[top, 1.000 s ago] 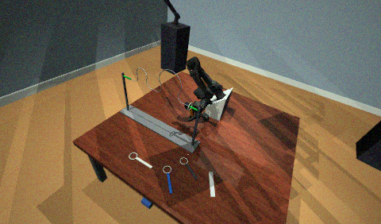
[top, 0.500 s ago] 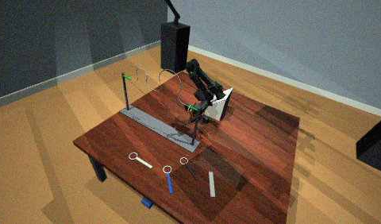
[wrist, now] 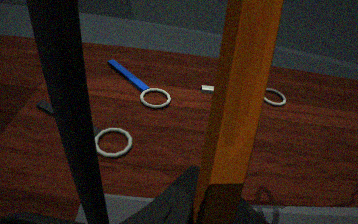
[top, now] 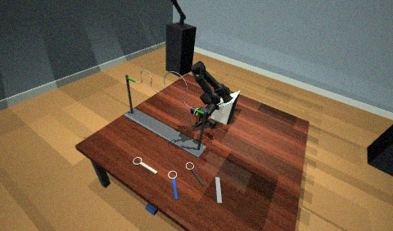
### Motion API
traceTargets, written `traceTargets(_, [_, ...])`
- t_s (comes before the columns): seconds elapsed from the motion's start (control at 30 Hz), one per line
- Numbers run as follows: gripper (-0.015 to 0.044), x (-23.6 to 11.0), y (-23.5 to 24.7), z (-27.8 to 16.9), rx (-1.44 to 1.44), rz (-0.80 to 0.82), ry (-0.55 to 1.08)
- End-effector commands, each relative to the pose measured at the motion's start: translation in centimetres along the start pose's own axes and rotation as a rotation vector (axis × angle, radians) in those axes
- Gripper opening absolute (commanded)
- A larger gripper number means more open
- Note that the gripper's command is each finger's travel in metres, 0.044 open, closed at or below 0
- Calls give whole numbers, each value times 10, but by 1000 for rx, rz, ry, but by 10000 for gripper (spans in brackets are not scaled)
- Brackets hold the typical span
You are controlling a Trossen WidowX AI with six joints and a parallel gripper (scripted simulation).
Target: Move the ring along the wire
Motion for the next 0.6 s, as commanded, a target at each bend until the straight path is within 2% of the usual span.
traceTargets(0.0, [-150, 0, 1, 0, -2, 5, -1])
traceTargets(0.47, [-150, 0, 1, 0, -2, 5, -1])
traceTargets(0.57, [-71, 0, 0, 0, 0, 1, 0])
Point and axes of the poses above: the point midway between the two fingers, 35 mm back from their tips, its own x axis out along the fingers, its own y axis across the jaws, z = x × y, the point moved 5 cm from there along -x, back along the fingers, and after that the axes turned 3 degrees about x, right-handed, at the moved point
